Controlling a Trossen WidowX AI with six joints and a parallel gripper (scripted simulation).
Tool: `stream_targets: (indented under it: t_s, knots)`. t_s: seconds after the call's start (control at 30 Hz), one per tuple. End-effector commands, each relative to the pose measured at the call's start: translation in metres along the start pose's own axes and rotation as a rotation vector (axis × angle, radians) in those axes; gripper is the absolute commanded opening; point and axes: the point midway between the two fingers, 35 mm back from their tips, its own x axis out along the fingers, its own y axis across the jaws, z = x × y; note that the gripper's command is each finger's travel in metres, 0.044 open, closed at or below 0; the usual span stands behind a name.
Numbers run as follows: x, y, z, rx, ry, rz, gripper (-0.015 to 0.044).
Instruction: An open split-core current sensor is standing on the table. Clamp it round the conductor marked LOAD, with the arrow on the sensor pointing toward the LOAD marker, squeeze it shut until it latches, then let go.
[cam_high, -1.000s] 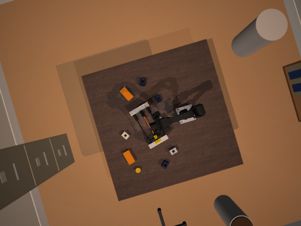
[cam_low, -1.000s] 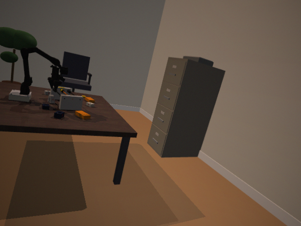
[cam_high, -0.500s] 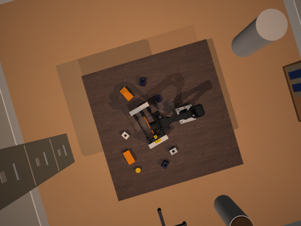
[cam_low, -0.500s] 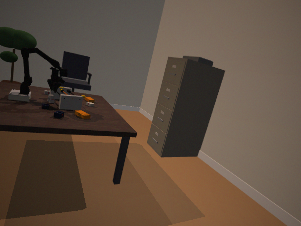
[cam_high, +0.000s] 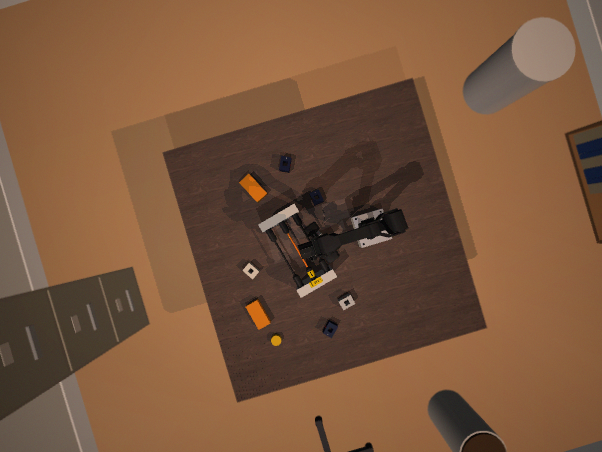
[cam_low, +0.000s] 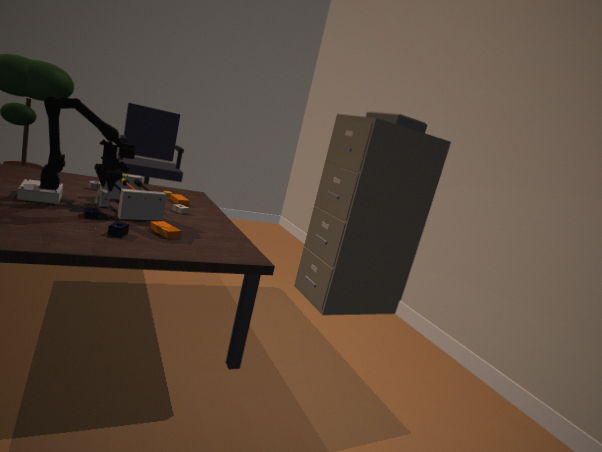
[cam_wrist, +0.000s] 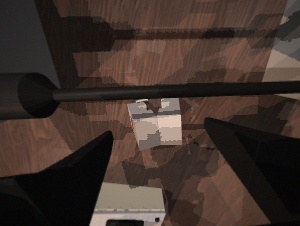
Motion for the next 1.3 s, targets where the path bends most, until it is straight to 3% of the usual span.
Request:
stream_targets:
  t_s: [0.0,0.5,0.73,1.1,1.27]
  knots:
    - [0.011,0.002,-0.004,-0.005,0.020,0.010,0.0440]
    - [0.020,0.003,-0.005,-0.005,0.021,0.010,0.0440]
    - [0.017,0.001,-0.003,-0.001,0.008,0.003,0.0256]
    - [0.017,0.001,-0.003,-0.001,0.008,0.003,0.0183]
    - [0.005,0.000,0.000,-0.001,0.009,0.003,0.0052]
